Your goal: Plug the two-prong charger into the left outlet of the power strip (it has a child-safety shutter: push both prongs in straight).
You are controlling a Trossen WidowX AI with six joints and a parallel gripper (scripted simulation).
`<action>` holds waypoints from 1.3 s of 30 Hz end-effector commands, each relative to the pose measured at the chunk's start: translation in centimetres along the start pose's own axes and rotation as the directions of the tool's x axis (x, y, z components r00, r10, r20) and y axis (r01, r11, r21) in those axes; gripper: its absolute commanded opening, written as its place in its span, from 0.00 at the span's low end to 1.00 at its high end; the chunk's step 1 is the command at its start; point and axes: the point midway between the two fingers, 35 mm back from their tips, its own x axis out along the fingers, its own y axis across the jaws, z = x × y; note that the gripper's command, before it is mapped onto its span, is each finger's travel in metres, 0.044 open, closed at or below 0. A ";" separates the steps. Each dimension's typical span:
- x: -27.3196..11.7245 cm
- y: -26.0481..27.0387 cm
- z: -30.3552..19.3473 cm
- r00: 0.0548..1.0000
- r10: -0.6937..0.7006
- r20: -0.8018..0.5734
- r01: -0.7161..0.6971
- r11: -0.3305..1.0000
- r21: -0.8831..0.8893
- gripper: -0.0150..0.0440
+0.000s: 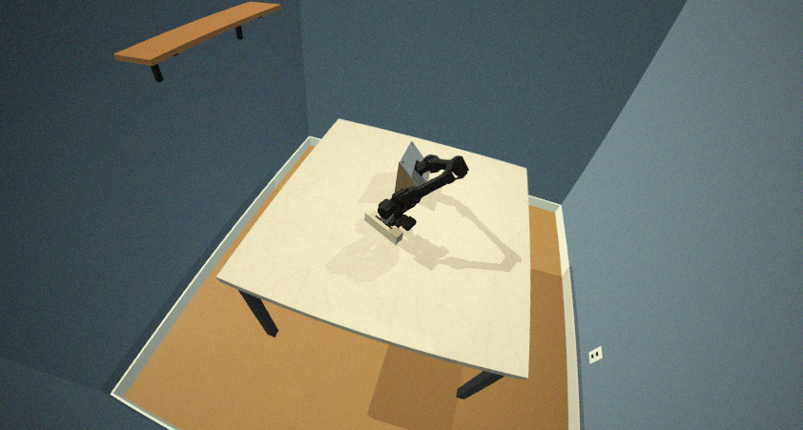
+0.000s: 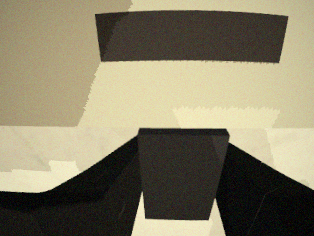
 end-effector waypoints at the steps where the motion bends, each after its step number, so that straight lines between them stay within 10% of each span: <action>1: 0.0 0.2 0.3 1.000 0.002 0.008 -0.002 1.000 -0.011 0.25; 39: -0.3 0.2 1.6 1.000 0.002 0.009 -0.002 1.000 -0.012 0.25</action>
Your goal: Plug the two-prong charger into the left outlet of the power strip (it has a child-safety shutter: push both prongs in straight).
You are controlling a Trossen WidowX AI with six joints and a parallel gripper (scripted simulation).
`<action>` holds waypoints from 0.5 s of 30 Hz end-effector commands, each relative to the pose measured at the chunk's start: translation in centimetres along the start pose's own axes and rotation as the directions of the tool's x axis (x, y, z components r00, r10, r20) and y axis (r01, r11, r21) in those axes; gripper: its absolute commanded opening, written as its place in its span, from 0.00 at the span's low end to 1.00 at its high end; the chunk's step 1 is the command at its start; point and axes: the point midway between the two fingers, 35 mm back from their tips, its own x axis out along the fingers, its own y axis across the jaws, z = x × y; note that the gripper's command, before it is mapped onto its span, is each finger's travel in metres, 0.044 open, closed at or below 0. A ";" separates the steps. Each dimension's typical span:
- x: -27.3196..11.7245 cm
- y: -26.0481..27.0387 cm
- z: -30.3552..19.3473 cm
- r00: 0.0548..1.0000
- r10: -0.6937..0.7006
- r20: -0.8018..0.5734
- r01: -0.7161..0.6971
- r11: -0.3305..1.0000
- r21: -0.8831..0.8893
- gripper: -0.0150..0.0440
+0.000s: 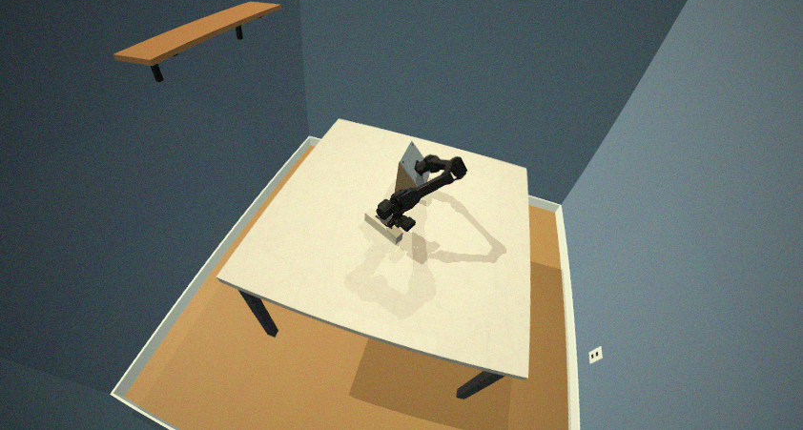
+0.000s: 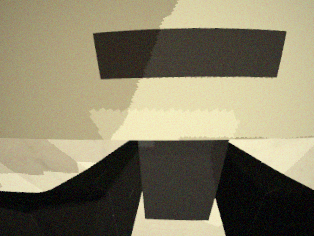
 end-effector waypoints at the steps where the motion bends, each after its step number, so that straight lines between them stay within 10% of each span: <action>1: -0.4 0.2 1.2 1.000 -0.001 0.028 0.002 1.000 -0.030 0.25; 15: -0.6 0.3 1.6 1.000 -0.001 0.028 0.002 1.000 -0.030 0.25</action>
